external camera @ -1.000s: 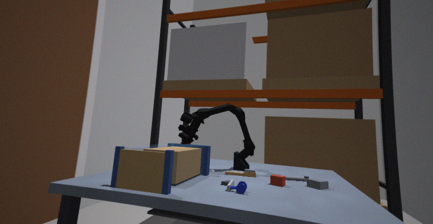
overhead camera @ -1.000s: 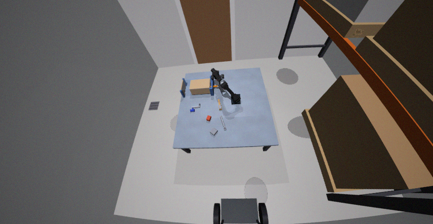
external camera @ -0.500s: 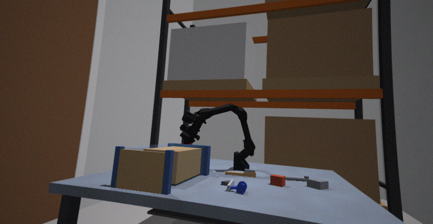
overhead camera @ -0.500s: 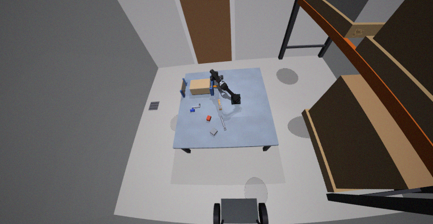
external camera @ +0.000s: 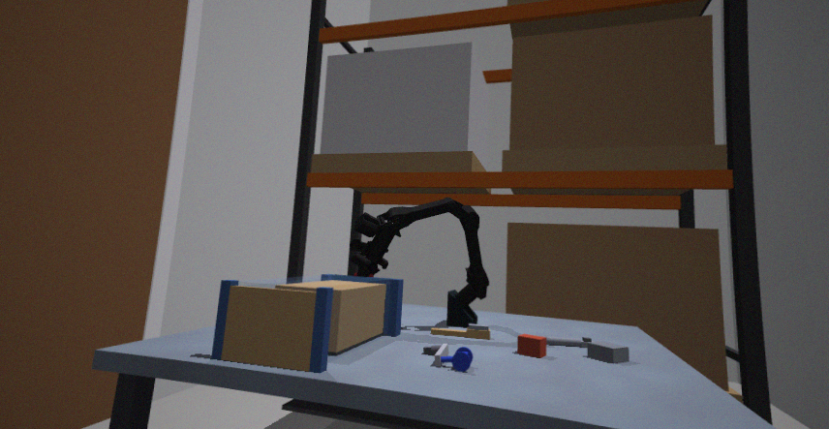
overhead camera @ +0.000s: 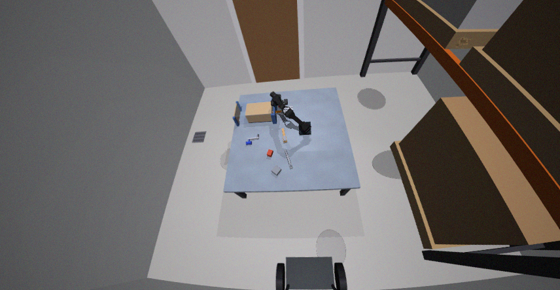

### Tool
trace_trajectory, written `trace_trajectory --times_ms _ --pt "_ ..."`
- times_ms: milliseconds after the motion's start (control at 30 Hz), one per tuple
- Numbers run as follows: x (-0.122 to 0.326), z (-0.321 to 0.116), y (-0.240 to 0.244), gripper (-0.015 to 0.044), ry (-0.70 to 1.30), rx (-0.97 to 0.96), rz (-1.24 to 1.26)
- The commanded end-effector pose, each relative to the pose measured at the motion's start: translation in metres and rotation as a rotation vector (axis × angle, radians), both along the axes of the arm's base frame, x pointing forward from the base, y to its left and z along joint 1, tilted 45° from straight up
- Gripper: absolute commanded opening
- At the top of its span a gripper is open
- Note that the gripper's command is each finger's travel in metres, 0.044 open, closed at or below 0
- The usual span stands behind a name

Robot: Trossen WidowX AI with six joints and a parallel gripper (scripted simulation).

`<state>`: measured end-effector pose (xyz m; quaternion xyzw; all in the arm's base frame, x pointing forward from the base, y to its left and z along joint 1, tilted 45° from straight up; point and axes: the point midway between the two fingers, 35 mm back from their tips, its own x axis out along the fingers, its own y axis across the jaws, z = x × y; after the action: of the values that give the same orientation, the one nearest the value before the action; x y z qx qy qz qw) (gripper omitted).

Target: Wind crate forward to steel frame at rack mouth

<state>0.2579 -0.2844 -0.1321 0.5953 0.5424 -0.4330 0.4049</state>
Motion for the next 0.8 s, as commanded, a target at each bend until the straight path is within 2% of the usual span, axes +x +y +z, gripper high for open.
trace_trajectory --times_ms 0,767 --pt "0.004 0.008 0.015 0.0 -0.007 0.031 0.003" --pt "0.004 0.033 0.041 0.0 -0.006 0.033 0.003"
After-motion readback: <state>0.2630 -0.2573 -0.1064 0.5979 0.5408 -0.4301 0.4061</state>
